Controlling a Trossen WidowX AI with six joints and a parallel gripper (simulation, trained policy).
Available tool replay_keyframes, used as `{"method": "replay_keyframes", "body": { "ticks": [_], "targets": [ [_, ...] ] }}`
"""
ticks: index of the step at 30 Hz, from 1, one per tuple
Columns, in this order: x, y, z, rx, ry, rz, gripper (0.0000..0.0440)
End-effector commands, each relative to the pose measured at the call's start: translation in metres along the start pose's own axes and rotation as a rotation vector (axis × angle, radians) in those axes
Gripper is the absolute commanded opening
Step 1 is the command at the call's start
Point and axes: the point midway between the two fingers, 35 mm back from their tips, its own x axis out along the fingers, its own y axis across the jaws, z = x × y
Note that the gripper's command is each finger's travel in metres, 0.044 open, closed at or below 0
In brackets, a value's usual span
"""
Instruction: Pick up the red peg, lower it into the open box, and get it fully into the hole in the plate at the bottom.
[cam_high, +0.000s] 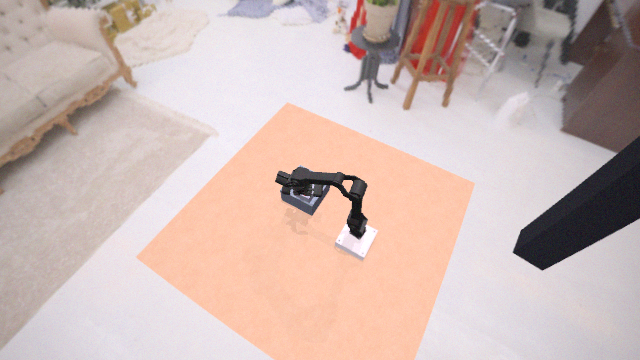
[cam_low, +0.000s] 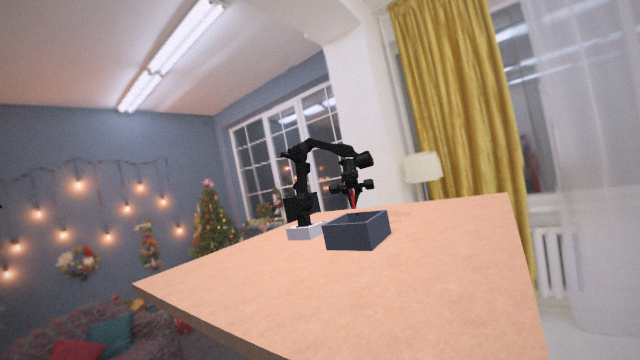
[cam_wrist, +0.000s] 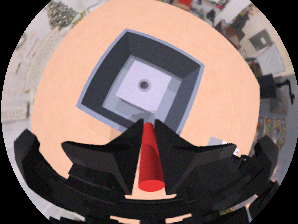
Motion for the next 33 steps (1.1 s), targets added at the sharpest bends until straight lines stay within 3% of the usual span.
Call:
{"method": "replay_keyframes", "body": {
  "ticks": [1,20,22,28,31,33],
  "targets": [
    [0.012,0.002,0.016,0.002,0.001,-0.004,0.0000],
    [0.075,0.010,0.053,-0.121,0.086,0.028,0.0002],
    [0.082,0.009,0.051,-0.142,0.105,0.028,0.0024],
    [0.098,0.009,0.047,-0.176,0.157,0.026,0.0164],
    [0.100,0.013,0.056,-0.203,0.155,0.037,0.0183],
    [0.099,0.017,0.061,-0.204,0.161,0.047,0.0236]
  ]
}}
